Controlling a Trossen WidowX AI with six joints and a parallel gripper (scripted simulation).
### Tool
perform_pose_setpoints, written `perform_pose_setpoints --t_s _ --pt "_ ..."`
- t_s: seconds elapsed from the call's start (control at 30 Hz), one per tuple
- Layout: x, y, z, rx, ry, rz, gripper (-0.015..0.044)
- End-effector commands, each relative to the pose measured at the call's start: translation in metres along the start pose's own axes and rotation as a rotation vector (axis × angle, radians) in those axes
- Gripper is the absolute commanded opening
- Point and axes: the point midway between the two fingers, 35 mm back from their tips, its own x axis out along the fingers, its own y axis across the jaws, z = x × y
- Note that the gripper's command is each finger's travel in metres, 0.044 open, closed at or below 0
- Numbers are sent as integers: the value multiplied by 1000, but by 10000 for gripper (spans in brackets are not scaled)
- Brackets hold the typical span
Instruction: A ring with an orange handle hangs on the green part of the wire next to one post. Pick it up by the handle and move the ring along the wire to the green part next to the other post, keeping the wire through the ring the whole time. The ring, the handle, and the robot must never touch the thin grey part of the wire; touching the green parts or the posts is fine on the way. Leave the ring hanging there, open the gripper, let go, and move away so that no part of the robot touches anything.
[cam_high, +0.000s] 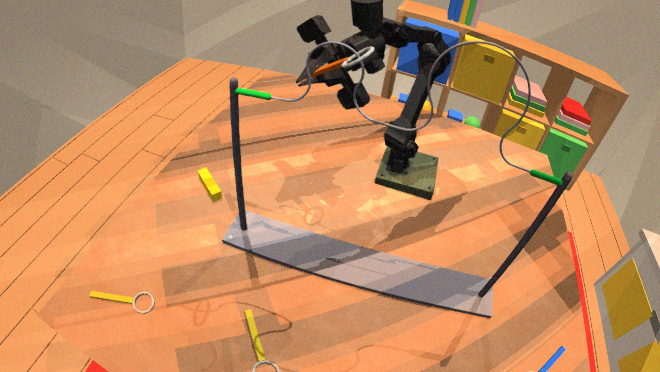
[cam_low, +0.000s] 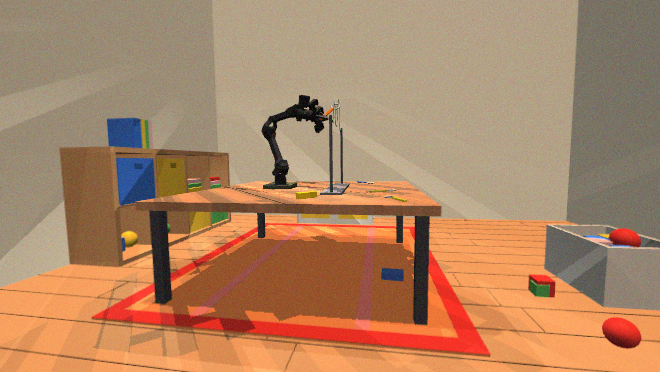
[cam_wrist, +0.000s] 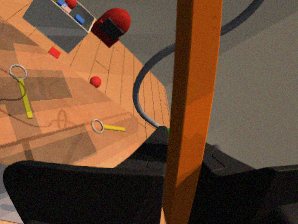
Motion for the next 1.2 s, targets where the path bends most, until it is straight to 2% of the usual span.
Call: perform_pose_setpoints --t_s 0.0,1.17 --pt "-2 -8 0 -98 -10 -64 -150" --pt "-7 -50 18 -746 -89 -436 -150"
